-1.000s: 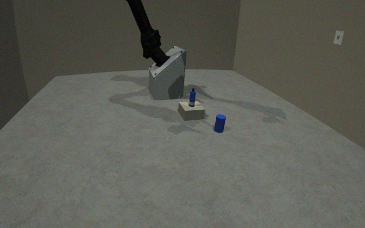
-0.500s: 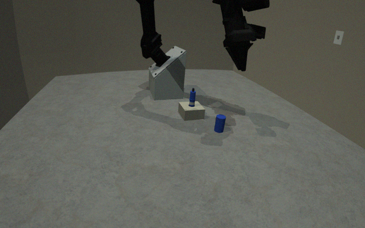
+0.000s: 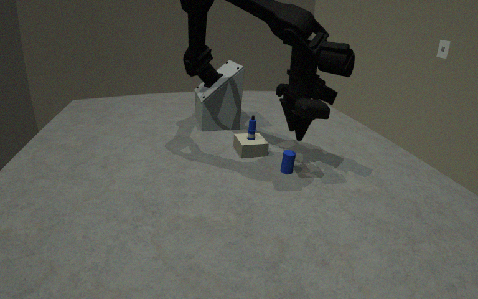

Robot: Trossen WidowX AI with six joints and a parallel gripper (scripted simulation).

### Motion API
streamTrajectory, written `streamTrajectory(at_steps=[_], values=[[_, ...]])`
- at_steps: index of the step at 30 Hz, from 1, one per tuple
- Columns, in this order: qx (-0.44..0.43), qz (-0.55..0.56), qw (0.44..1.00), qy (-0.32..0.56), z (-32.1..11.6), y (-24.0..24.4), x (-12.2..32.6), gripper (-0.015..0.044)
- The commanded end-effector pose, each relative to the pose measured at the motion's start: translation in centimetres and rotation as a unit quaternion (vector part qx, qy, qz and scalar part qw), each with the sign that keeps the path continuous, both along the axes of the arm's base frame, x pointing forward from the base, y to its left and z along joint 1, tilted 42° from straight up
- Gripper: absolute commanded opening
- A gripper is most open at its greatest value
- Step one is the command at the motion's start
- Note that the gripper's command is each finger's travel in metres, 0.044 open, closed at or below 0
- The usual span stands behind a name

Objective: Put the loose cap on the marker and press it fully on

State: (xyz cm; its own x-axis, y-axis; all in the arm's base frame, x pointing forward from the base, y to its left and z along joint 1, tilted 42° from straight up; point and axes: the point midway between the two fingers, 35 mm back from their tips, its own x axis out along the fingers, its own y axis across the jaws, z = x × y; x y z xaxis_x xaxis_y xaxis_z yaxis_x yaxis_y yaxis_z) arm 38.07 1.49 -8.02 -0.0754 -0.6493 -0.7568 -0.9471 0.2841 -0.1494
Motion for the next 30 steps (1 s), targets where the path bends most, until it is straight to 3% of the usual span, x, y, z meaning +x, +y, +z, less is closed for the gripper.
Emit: streamTrajectory(at_steps=[1,30], values=[[-0.005,-0.002,1.0,0.009,-1.0,-1.2,-0.5,0.0255],[-0.006,-0.002,1.0,0.009,-4.8,-4.4,-1.1,0.0255]])
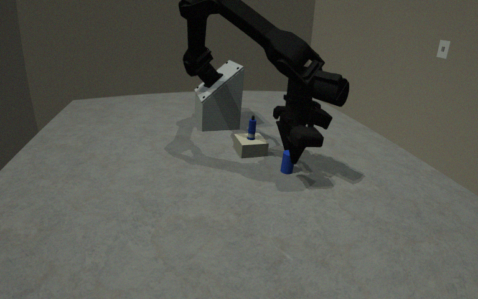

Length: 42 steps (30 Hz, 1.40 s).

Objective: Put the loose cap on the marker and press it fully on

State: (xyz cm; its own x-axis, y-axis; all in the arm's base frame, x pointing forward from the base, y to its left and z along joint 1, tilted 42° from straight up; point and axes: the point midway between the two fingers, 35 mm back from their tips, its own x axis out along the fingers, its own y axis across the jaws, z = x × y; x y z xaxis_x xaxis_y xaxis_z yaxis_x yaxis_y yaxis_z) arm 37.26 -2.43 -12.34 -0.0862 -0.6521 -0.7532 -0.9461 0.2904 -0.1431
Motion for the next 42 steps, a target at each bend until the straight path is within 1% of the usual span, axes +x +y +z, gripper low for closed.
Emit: streamTrajectory(at_steps=[1,13,17,26,29,30,42], values=[[-0.004,0.002,1.0,0.005,-0.6,-0.5,-0.3,0.0255],[-0.004,0.002,1.0,0.005,-1.8,-1.7,-0.5,0.0255],[-0.004,0.002,1.0,0.005,-1.8,-1.7,-0.5,0.015],[-0.004,0.002,1.0,0.005,-1.8,-1.7,-0.6,0.009],[-0.004,0.002,1.0,0.005,-1.4,-1.3,-0.5,0.0011],[-0.004,0.002,1.0,0.005,-1.1,-1.0,-0.4,0.0],[-0.003,0.002,1.0,0.005,2.3,2.1,0.0,0.0]])
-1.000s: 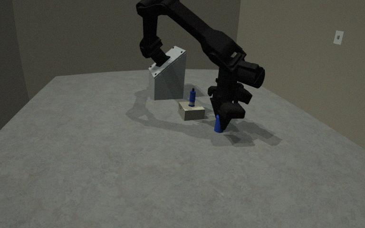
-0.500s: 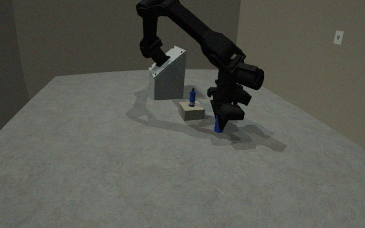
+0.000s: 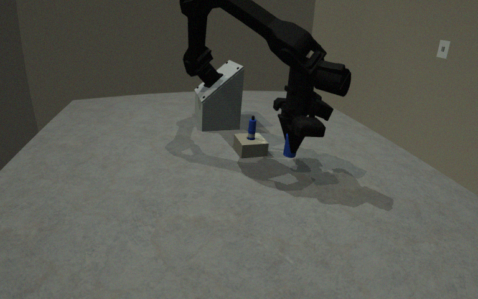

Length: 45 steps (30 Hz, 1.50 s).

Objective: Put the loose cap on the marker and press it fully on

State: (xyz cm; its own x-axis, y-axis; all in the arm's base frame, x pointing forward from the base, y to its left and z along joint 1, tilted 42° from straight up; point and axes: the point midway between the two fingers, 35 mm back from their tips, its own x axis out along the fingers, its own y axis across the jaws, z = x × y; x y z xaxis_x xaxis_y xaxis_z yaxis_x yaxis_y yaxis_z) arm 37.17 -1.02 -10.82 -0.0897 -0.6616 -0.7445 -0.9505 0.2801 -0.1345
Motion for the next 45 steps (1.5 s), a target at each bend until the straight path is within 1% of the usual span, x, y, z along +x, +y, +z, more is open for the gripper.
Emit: streamTrajectory(at_steps=[1,5,13,45], values=[[0.003,-0.003,1.0,-0.002,1.0,0.9,0.1,0.0],[0.003,-0.003,1.0,-0.002,1.3,1.1,-0.1,0.0],[0.004,-0.003,1.0,-0.001,2.9,1.7,-1.8,0.0],[0.004,-0.003,1.0,0.002,8.2,3.0,-10.1,0.0]])
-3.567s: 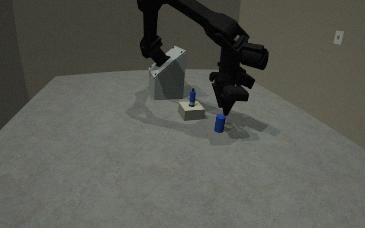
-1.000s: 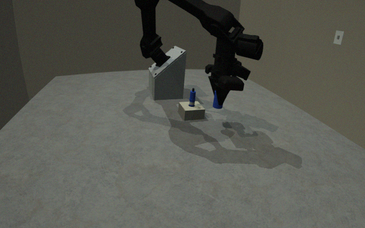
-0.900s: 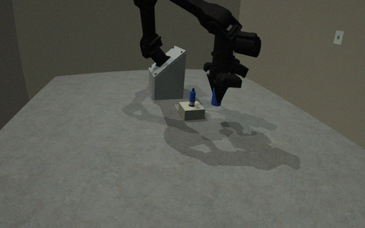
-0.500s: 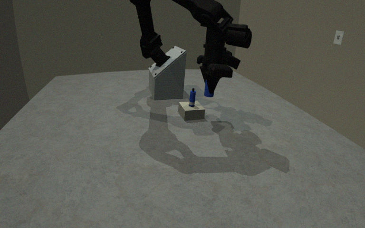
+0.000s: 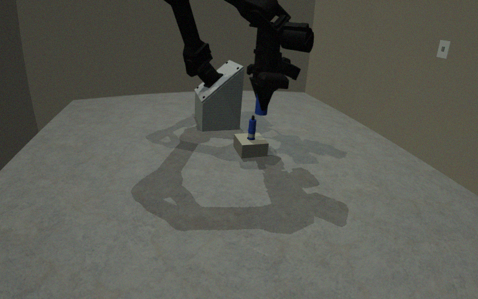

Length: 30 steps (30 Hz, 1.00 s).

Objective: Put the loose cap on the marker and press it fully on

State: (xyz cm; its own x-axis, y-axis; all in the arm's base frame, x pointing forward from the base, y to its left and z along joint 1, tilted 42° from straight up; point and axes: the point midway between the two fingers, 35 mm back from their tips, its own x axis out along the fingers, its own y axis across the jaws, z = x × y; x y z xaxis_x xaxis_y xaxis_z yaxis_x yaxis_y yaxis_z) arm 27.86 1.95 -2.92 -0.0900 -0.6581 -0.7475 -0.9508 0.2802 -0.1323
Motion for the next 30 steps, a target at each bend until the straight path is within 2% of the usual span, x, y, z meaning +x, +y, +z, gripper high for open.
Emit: streamTrajectory(at_steps=[1,6,30], values=[[0.001,-0.003,1.0,0.001,0.5,0.0,-1.1,0.0],[0.001,-0.003,1.0,0.002,1.0,0.0,-2.3,0.0],[0.001,-0.003,1.0,0.001,-1.2,-1.9,-2.6,0.0]])
